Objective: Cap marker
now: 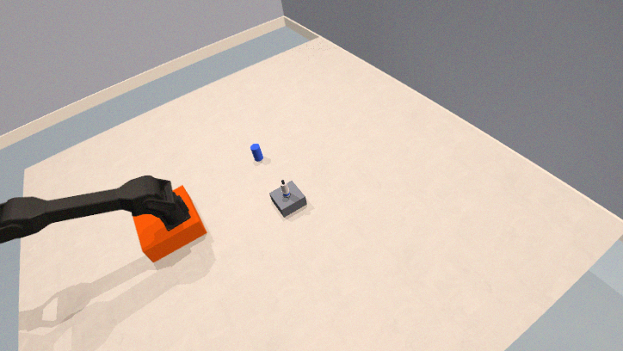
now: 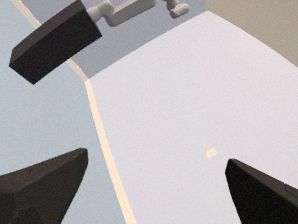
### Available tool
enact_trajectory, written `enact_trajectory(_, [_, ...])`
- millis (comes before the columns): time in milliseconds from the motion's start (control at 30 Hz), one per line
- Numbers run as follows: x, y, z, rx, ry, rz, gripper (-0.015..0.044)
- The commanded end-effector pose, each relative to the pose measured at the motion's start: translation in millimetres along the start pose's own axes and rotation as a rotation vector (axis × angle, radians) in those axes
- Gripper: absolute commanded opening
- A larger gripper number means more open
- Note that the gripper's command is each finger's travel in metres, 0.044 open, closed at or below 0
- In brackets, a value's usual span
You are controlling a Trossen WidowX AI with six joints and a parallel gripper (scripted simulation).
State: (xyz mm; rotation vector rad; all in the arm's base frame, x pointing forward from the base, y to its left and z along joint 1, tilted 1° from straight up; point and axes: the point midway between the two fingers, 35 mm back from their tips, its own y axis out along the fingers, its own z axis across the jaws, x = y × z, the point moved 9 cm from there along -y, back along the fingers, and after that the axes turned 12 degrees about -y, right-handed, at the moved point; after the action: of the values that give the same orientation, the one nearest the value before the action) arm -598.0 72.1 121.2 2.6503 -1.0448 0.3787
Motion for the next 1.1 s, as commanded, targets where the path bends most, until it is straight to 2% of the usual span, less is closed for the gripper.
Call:
enact_trajectory(0, [-1,-2,-1,0.000,0.006,0.003,0.0374])
enact_trajectory(167, [-27,-54,-28,-0.025,0.171,0.131,0.0242])
enact_trajectory(400, [-63,-151,-66,-0.129,0.413,0.377,0.0241])
enact_trajectory(633, [-78,-260,-99,-0.295,0.663,0.615,0.0241])
enact_trajectory(833, [-72,-357,-118,-0.486,0.871,0.798,0.0241])
enact_trajectory(1067, [-43,-466,-132,-0.763,1.100,0.978,0.0241])
